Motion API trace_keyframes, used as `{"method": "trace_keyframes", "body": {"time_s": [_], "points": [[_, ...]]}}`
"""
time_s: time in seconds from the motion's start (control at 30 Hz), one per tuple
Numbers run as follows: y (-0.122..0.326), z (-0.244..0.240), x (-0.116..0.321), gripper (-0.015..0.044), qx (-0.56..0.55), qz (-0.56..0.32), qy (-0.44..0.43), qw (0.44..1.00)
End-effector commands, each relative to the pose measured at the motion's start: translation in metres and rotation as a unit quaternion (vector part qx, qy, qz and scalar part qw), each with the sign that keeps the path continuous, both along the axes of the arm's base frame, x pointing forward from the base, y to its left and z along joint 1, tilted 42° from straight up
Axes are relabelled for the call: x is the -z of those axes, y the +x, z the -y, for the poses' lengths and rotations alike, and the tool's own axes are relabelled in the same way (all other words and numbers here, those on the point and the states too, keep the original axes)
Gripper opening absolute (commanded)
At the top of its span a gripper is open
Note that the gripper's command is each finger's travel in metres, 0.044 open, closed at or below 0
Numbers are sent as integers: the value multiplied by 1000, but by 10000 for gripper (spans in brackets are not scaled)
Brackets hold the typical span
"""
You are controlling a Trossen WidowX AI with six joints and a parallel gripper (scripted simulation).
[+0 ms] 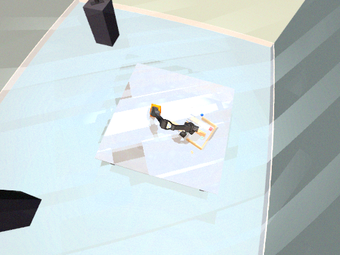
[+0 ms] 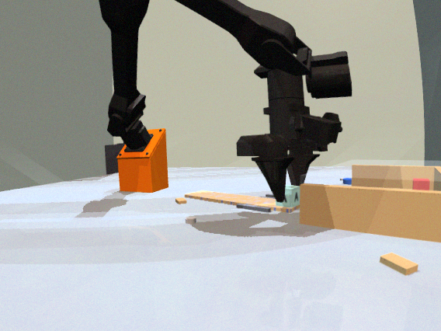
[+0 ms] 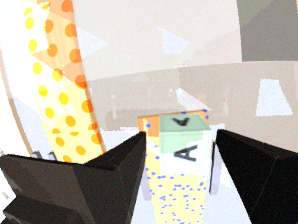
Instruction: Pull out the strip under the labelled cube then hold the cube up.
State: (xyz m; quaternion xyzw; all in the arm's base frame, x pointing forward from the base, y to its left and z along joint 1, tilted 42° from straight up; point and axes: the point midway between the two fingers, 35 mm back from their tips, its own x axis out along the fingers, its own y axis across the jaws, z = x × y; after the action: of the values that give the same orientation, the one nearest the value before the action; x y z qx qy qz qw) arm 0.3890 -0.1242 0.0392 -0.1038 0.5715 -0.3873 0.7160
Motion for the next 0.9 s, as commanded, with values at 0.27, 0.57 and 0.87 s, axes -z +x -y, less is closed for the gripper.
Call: {"method": "trace_keyframes", "body": {"time_s": [0.27,0.57,0.87], "points": [[-1,2,3,132,1,-1,0,1000],[-3,0,2,0,0,-1,0,1000],[-40,-27,-10,0,-2,-4,2,1000]]}}
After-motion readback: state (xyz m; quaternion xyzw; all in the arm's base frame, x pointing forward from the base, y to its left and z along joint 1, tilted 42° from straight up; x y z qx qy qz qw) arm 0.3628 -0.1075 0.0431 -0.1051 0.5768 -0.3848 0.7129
